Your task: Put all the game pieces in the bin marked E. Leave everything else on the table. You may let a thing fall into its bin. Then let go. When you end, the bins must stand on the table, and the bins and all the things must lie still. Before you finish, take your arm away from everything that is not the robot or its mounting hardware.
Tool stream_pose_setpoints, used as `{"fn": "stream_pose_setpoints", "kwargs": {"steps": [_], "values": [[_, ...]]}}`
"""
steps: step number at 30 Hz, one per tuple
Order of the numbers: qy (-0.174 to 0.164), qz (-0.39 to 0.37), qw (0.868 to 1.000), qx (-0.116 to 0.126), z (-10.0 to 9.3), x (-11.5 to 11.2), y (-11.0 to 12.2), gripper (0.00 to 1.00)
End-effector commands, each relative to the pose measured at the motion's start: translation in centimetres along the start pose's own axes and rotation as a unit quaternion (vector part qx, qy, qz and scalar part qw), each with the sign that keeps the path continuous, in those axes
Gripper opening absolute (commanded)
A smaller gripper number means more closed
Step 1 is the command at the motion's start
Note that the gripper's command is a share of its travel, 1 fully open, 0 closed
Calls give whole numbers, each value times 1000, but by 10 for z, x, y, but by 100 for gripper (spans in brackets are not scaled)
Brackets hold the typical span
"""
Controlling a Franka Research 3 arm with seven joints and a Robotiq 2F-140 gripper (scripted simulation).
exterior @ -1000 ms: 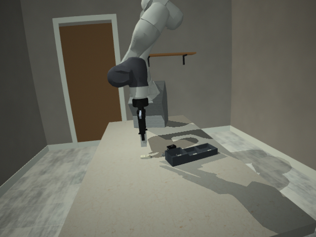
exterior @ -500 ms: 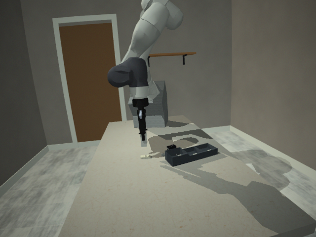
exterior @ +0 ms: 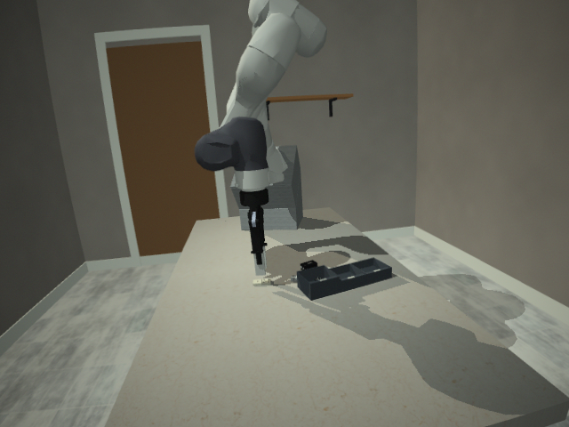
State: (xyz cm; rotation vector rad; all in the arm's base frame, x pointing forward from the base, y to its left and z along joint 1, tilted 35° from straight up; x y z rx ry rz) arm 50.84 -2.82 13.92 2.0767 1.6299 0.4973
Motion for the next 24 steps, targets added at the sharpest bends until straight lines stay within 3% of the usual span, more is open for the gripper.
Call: {"fn": "stream_pose_setpoints", "kwargs": {"steps": [1, 3, 24], "values": [[-1, -21, 1000, -8, 14, -2, 6, 25], [-1, -21, 1000, -8, 21, -2, 6, 25], [-1, -21, 1000, -8, 21, 1, 3, 25]]}}
Point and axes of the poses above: the point where the finger pads meet when closed, its own z axis out along the fingers, its own y axis across the jaws, x = y × z, the point moved 2 cm from there along -z, back along the fingers, and after that the axes turned 10 degrees about z, right-handed, at the moved point
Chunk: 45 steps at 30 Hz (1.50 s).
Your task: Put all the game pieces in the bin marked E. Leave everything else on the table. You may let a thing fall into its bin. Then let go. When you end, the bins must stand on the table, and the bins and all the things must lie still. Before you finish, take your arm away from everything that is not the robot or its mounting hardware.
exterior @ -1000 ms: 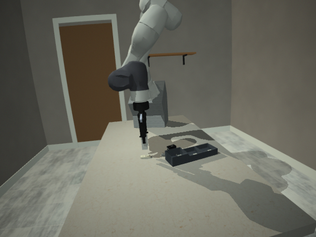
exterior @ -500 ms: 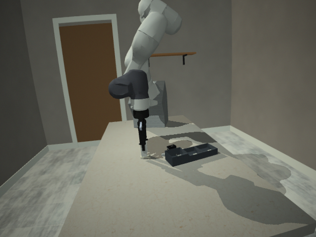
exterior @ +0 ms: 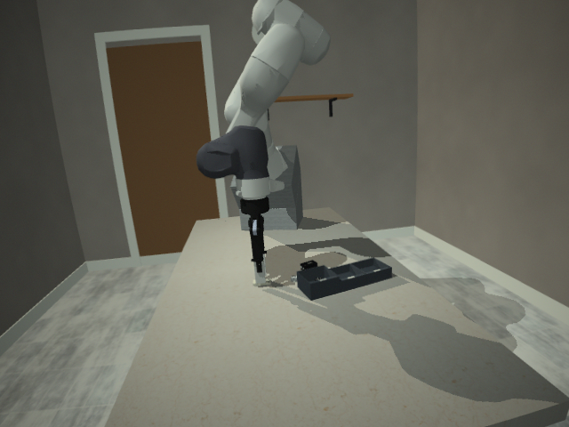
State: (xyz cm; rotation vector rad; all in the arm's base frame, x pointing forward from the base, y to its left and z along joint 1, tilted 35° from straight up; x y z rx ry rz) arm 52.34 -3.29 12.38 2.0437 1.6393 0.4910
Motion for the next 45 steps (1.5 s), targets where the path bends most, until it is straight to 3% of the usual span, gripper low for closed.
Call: {"fn": "stream_pose_setpoints", "kwargs": {"steps": [1, 11, 25, 26, 45], "values": [[3, -9, 1000, -1, 1, 2, -1, 25], [3, -9, 1000, -1, 12, 2, -1, 25], [3, -9, 1000, -1, 12, 2, -1, 25], [3, -9, 1000, -1, 12, 2, -1, 13], [3, -9, 1000, -1, 12, 2, -1, 13]]}}
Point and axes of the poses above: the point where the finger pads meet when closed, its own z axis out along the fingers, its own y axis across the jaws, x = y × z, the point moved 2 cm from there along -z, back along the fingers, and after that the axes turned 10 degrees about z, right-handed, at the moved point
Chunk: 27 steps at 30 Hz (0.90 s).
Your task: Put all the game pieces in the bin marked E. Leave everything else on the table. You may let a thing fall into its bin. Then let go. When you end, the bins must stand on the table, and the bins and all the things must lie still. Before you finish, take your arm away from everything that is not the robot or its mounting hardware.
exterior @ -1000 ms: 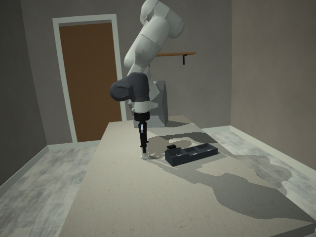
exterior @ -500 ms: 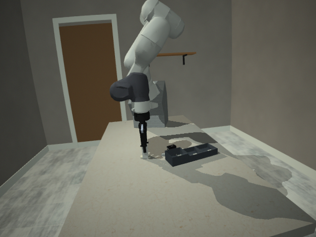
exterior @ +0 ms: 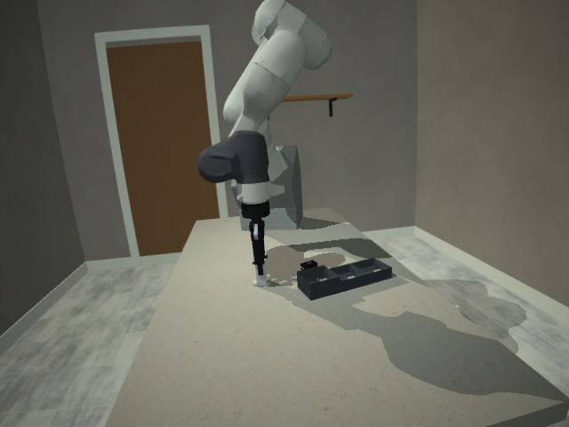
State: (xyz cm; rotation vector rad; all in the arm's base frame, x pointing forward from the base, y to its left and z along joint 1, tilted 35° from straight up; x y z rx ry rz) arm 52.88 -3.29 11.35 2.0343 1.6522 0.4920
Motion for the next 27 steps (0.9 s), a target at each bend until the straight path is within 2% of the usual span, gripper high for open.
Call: {"fn": "stream_pose_setpoints", "kwargs": {"steps": [1, 13, 27], "values": [[1, -3, 1000, -1, 0, 1, 1, 13], [1, -3, 1000, -1, -3, 1, 1, 13], [1, -3, 1000, -1, -50, 1, 1, 13]]}}
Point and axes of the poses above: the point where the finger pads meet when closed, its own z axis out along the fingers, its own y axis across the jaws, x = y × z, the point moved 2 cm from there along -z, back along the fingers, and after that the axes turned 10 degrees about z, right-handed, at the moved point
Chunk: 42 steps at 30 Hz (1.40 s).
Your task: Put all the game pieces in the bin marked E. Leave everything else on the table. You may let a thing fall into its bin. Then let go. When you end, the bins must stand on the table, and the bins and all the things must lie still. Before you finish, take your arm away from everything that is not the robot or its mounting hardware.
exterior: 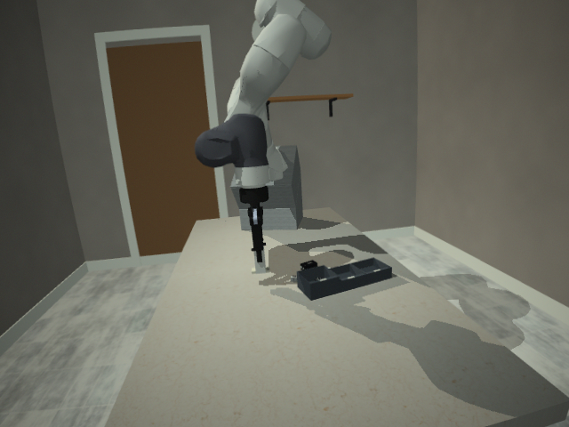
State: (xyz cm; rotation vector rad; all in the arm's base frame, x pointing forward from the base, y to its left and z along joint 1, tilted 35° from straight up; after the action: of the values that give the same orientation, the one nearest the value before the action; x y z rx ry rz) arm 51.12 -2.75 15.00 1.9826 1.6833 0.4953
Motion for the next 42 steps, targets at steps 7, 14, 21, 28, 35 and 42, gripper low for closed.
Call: {"fn": "stream_pose_setpoints", "kwargs": {"steps": [7, 14, 21, 28, 35, 42], "values": [[-2, 18, 1000, 8, -19, 0, -4, 13], [-2, 18, 1000, 8, -19, 0, -4, 13], [-2, 18, 1000, 8, -19, 0, -4, 13], [-2, 18, 1000, 8, -26, 0, -5, 13], [-2, 18, 1000, 8, -26, 5, -4, 13], [-2, 18, 1000, 8, -26, 35, 3, 13]]}}
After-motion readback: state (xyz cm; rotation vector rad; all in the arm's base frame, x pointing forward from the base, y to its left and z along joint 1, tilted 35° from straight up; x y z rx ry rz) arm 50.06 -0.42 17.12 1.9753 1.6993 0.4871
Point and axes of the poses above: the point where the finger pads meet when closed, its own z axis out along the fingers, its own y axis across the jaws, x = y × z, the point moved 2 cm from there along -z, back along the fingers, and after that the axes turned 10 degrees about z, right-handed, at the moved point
